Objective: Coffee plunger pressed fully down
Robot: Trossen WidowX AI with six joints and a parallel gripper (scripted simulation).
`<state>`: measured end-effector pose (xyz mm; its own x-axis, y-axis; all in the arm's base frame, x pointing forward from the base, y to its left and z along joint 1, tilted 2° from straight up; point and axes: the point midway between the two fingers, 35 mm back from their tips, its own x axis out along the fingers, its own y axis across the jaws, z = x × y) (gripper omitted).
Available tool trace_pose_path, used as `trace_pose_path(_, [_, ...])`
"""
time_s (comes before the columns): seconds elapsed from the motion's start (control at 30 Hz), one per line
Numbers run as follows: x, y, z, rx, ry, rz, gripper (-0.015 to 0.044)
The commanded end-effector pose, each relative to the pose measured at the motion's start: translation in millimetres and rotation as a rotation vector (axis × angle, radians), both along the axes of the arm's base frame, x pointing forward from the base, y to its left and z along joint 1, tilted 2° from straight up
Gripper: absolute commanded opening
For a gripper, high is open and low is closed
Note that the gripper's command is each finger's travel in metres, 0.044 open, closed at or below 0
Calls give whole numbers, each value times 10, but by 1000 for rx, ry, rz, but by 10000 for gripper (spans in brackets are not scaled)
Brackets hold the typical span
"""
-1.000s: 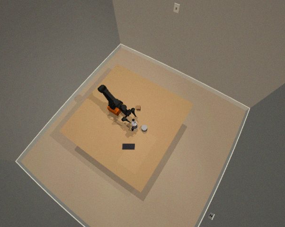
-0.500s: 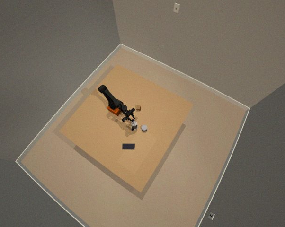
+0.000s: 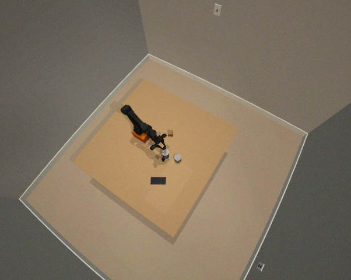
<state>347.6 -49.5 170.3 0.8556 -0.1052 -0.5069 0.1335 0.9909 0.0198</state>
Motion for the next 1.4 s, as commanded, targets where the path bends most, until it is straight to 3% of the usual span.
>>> trace_pose_path(0.0, [7,-2,-84,-3,9,0,117])
trace_pose_path(1.37, [125,-4,-757,-3,8,0,117])
